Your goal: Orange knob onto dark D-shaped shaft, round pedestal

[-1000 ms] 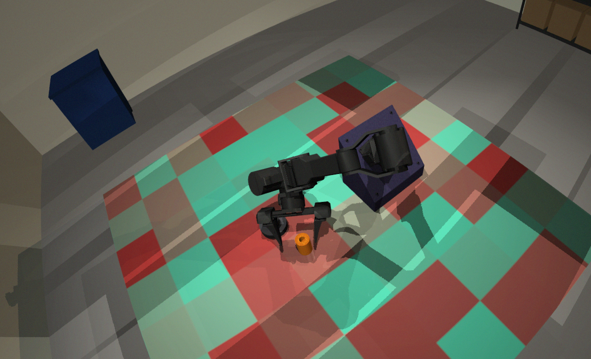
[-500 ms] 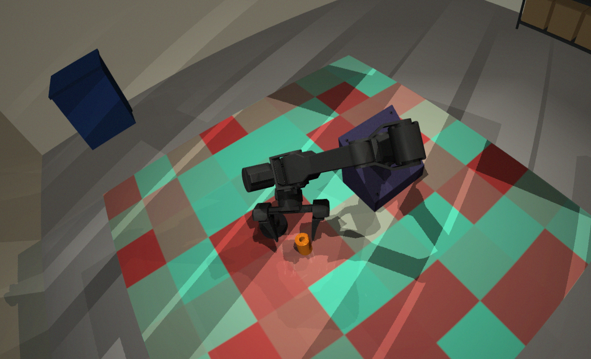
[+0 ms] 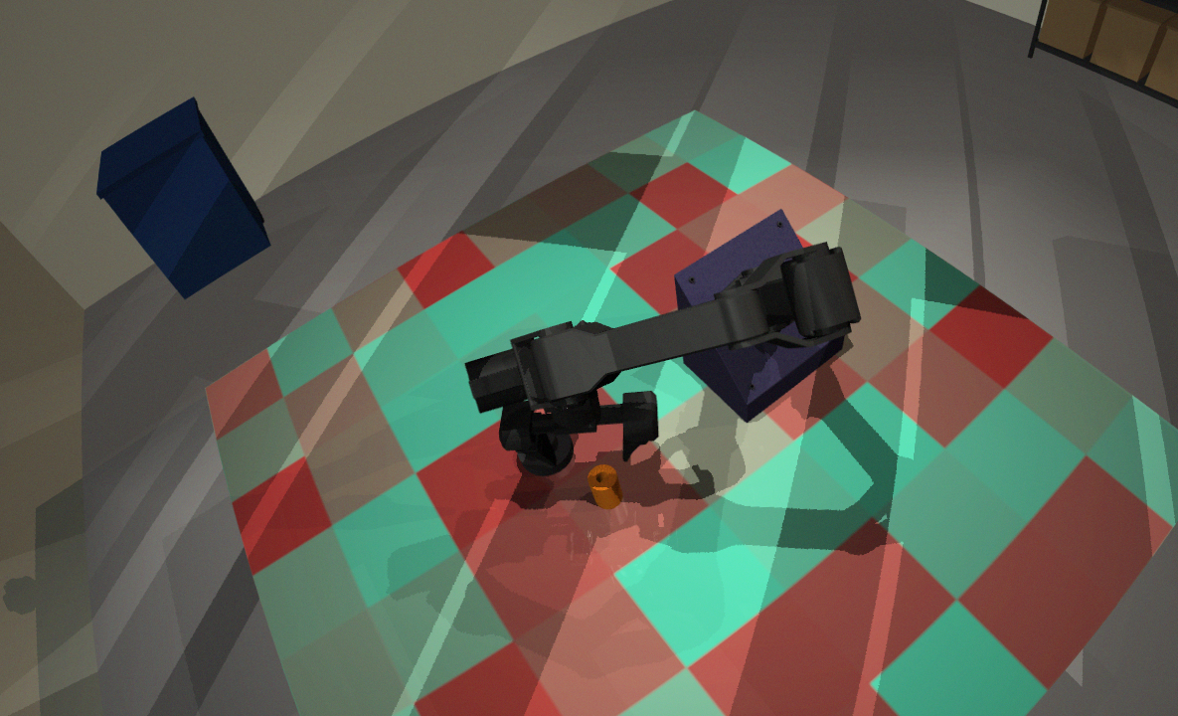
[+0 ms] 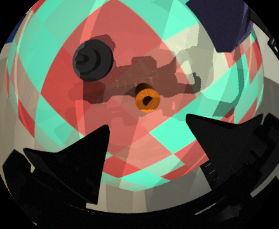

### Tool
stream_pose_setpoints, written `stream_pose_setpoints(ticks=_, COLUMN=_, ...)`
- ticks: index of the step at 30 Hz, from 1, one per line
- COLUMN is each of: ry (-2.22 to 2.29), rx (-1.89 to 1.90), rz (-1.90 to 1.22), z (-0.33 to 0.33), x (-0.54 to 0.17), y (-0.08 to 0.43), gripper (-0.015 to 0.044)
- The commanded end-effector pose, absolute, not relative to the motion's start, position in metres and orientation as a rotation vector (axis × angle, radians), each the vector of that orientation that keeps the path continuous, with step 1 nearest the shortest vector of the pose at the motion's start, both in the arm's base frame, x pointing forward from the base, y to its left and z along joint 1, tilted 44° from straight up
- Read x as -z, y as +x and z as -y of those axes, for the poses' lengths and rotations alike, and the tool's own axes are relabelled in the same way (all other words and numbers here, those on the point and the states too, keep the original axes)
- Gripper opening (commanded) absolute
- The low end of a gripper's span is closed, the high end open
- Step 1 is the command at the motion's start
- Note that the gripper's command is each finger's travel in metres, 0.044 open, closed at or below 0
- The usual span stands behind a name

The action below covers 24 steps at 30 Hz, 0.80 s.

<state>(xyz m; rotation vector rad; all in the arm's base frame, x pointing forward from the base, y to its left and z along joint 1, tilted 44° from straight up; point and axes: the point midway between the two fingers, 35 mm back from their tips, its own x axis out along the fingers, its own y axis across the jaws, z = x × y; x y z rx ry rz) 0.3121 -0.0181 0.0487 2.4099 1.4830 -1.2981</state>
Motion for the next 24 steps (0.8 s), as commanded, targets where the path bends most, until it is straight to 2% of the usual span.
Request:
stream_pose_setpoints(ticks=1, ry=2.279, rx=1.367, rz=-1.485, z=0.0226, x=-0.0600, y=0.3052, gripper=0.0440)
stream_pose_setpoints(ticks=11, ry=2.269, rx=1.350, rz=-1.490, z=0.0226, x=-0.0600, y=0.3052, gripper=0.0440)
stream_pose_setpoints(ticks=18, ry=1.859, rx=0.728, rz=-1.617, z=0.0222, x=-0.0596, y=0.3053, gripper=0.0440)
stream_pose_setpoints(ticks=24, ry=1.422, rx=0.203, rz=-1.608, z=0.0219, x=-0.0593, y=0.3053, gripper=0.0440)
